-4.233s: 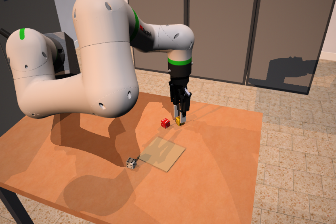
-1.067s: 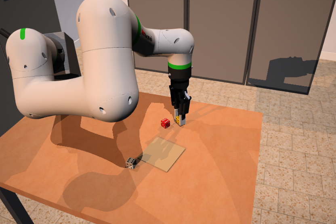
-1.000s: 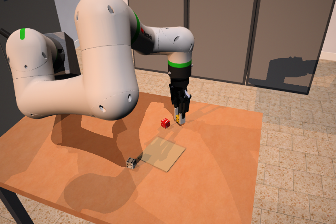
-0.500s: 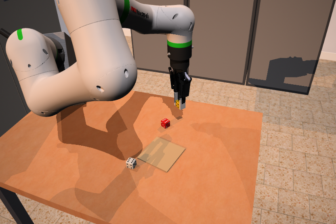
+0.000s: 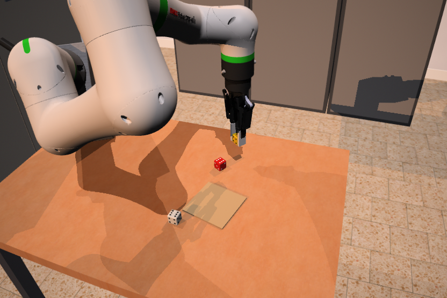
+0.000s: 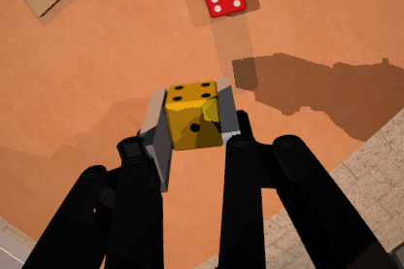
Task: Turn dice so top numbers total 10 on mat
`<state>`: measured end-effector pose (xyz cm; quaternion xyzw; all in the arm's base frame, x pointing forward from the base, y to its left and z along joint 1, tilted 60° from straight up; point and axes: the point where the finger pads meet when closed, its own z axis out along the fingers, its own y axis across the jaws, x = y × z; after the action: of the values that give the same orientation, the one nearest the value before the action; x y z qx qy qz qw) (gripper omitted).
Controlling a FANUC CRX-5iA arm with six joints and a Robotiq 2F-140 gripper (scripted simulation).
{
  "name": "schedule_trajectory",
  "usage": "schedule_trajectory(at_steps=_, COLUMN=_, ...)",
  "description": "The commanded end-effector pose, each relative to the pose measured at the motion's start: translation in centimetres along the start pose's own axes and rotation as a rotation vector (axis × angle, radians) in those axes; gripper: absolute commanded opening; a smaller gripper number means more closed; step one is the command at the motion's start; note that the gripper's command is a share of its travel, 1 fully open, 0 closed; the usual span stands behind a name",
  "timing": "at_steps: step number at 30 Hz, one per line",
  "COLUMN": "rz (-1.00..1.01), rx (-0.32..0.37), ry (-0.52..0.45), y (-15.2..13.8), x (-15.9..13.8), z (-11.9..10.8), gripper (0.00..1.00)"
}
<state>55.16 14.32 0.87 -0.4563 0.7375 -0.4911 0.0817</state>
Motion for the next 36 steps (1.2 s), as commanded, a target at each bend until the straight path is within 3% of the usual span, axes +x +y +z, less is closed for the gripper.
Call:
schedule_trajectory(at_steps=1, rz=-0.157, rx=-0.002, ry=-0.001, y=-2.7, x=5.1, z=-0.4, gripper=0.16)
schedule_trajectory(at_steps=2, rz=-0.157, rx=-0.002, ry=-0.001, y=-2.7, x=5.1, z=-0.4, gripper=0.16)
schedule_trajectory(at_steps=5, rz=-0.286, rx=-0.002, ry=-0.001, y=-4.3, x=9.4, z=-0.5, gripper=0.16)
schedule_trajectory(at_steps=7, rz=-0.299, rx=-0.002, ry=-0.001, y=-4.4, x=9.8, z=-0.5, gripper=0.16)
schedule_trajectory(at_steps=10, rz=-0.43, rx=-0.001, ry=-0.001, y=-5.4, x=14.3, z=-0.5, gripper=0.16)
schedule_trajectory(at_steps=13, rz=-0.43, rx=-0.001, ry=-0.001, y=-5.4, x=14.3, z=-0.5, gripper=0.16)
schedule_trajectory(at_steps=16, rz=-0.54, rx=0.0, ry=0.0, y=-5.9, x=18.1, z=-0.3, gripper=0.16)
schedule_trajectory(at_steps=36, rz=-0.551, rx=0.0, ry=0.0, y=-5.9, x=18.5, z=0.2, gripper=0.16)
